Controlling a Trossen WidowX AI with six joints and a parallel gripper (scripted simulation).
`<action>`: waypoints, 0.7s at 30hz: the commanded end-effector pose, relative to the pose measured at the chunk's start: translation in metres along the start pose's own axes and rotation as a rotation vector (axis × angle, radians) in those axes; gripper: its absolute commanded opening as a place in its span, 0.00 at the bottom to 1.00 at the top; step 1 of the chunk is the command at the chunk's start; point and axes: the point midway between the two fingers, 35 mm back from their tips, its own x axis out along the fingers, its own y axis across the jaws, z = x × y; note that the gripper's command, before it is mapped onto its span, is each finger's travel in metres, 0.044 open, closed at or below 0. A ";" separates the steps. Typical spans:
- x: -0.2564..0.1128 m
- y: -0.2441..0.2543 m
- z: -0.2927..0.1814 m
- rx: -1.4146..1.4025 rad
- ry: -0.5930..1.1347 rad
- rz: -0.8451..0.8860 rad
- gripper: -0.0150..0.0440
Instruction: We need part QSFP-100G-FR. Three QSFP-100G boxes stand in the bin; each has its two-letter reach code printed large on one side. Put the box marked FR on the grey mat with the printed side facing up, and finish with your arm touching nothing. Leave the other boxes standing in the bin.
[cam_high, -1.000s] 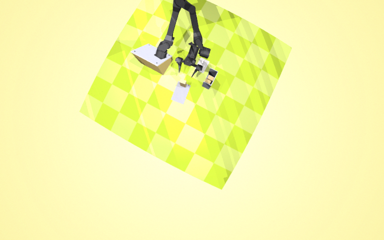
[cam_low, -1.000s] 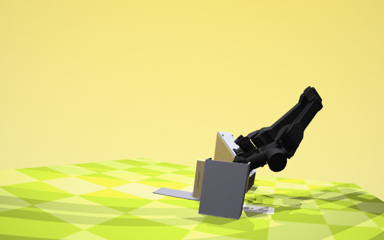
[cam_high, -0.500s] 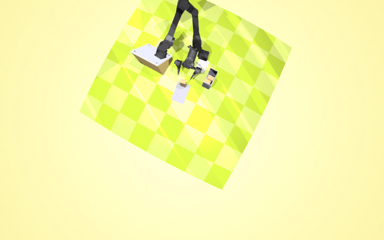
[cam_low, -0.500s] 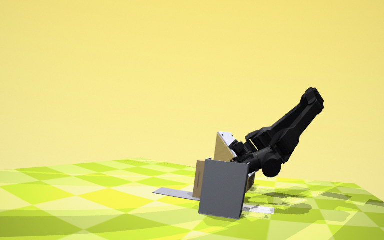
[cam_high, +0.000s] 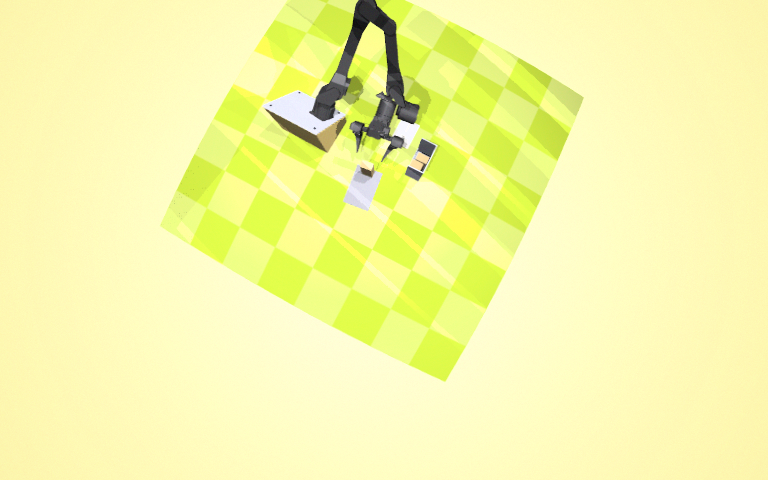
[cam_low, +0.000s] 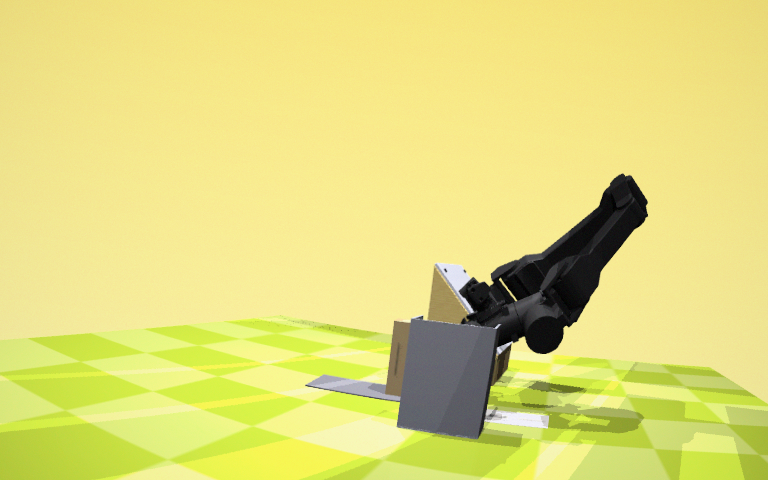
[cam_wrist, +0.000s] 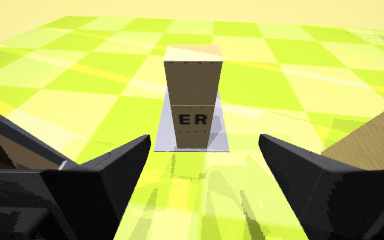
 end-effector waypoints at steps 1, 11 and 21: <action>-0.007 0.002 0.002 0.000 0.001 0.005 1.00; -0.021 0.002 0.008 0.001 0.000 0.004 1.00; -0.036 0.001 0.015 0.002 -0.002 0.004 1.00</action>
